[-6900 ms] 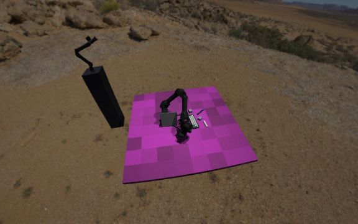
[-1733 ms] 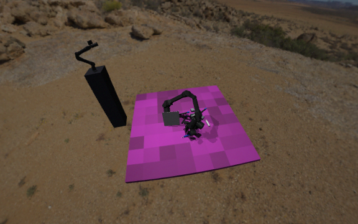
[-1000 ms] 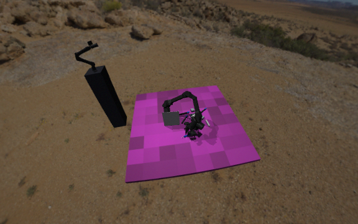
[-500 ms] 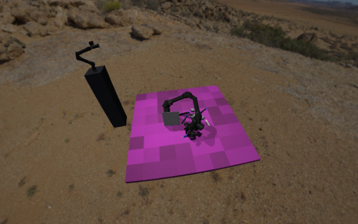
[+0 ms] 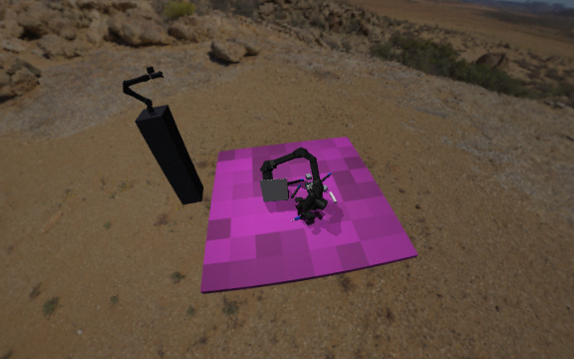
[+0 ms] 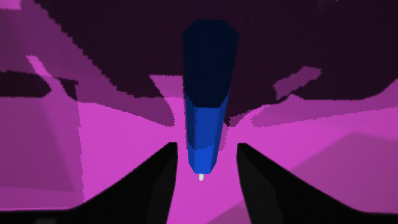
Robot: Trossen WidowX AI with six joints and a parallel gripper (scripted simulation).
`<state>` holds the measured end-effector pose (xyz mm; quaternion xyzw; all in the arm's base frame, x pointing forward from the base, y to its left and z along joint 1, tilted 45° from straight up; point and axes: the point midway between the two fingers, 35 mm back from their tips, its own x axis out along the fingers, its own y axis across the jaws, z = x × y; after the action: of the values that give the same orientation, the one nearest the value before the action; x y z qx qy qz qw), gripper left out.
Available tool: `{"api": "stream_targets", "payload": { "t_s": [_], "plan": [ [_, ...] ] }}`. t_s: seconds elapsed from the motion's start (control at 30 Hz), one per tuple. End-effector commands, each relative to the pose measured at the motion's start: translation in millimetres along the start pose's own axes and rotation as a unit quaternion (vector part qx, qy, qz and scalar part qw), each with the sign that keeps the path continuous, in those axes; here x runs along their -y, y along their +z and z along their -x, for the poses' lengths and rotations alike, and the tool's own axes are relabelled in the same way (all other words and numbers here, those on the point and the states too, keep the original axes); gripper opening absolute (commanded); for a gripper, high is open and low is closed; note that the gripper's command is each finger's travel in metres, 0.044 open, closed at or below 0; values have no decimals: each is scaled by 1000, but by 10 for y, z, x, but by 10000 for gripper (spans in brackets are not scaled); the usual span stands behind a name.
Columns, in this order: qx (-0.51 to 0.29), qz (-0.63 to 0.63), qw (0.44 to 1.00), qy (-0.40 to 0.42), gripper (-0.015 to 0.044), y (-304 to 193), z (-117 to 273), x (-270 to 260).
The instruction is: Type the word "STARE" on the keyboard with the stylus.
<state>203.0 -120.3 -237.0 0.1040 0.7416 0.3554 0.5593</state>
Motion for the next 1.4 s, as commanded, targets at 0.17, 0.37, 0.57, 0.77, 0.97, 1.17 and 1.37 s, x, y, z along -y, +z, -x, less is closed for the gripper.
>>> {"api": "stream_targets", "payload": {
  "t_s": [0.17, 0.37, 0.57, 0.77, 0.97, 1.17, 1.37],
  "plan": [
    [0, -2, 1000, 3, 150, 25, -65, -16],
    [1, -2, 1000, 3, 150, 41, -91, -16],
    [-1, 0, 1000, 1, 71, 38, -77, -7],
    [-1, 0, 1000, 1, 0, 38, -77, -7],
    [-1, 0, 1000, 1, 0, 32, -64, -6],
    [-1, -1, 1000, 0, 0, -123, 211, 5],
    [-2, -1, 1000, 0, 0, -221, 363, 2]
  ]
}}
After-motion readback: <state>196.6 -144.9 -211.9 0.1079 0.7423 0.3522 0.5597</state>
